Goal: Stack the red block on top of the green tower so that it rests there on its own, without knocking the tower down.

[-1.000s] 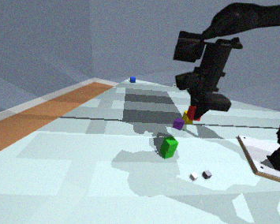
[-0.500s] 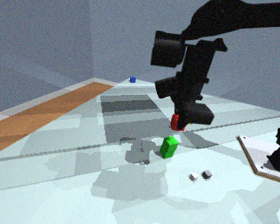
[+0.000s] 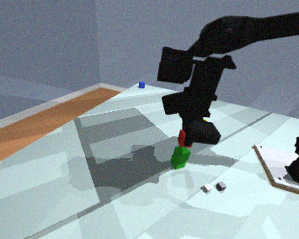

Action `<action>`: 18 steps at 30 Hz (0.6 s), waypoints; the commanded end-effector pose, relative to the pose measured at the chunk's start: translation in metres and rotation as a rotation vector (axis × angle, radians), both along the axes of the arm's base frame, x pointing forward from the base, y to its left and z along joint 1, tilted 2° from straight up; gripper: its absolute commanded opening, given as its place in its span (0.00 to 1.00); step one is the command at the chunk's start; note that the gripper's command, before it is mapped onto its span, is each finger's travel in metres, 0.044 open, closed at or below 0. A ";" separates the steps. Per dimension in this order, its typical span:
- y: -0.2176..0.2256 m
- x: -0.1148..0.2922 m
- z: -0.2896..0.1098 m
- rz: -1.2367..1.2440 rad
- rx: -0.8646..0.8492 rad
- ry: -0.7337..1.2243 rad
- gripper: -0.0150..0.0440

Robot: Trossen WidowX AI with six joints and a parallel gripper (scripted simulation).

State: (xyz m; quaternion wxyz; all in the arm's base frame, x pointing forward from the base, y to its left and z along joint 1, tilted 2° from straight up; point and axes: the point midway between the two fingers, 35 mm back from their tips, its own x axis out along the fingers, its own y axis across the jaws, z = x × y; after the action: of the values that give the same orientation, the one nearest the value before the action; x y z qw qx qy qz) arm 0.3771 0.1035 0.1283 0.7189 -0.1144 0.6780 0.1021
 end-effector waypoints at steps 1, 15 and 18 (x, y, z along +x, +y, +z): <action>-0.002 0.000 -0.011 -0.002 -0.005 0.004 0.25; -0.004 0.000 -0.026 -0.002 -0.005 0.004 0.25; -0.004 0.000 -0.026 -0.002 -0.005 0.004 0.25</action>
State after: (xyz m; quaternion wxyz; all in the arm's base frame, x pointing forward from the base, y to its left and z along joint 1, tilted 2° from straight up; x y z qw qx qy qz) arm 0.3773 0.1003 0.1026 0.7169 -0.1129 0.6806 0.0999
